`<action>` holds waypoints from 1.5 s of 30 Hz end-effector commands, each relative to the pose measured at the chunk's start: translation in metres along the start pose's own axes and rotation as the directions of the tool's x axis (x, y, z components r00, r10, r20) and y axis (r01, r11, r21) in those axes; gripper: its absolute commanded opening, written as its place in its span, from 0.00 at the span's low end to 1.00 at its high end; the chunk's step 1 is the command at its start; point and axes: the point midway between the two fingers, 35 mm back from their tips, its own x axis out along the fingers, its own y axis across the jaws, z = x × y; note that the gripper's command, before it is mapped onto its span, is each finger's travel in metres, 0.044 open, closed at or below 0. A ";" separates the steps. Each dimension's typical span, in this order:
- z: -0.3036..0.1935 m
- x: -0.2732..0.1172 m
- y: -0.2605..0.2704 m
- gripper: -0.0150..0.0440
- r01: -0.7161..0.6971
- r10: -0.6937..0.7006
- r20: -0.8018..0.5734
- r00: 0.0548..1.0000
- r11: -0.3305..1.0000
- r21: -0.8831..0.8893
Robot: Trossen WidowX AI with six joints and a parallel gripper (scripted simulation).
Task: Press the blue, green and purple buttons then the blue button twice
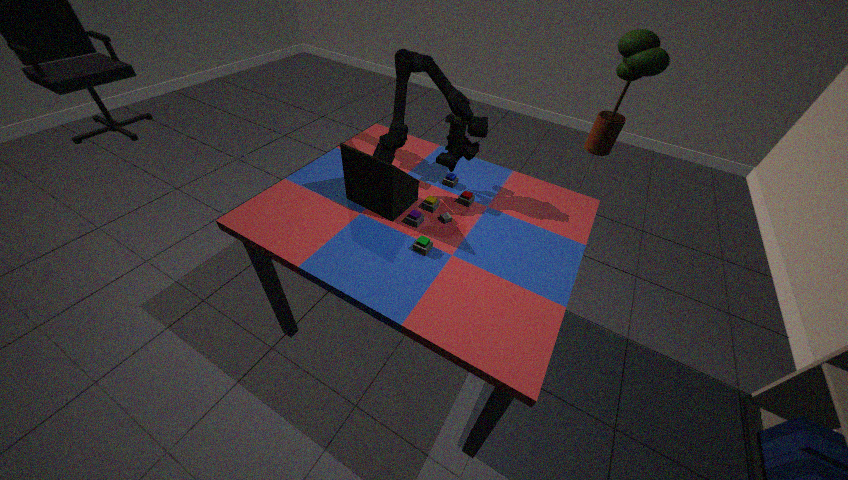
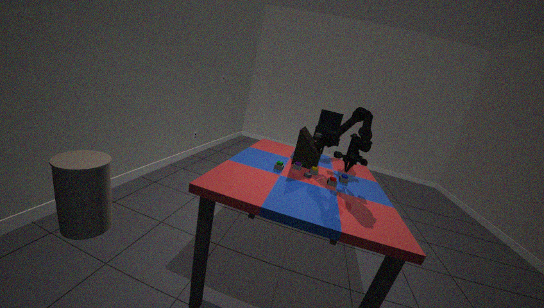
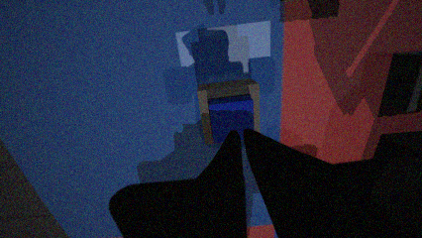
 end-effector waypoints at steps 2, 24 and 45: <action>0.001 -0.004 0.002 0.29 -0.005 0.005 0.001 1.000 1.000 -0.006; 0.000 0.029 0.003 0.29 -0.007 0.007 0.001 1.000 1.000 -0.006; 0.001 0.005 0.003 0.29 -0.007 0.007 0.002 1.000 1.000 -0.009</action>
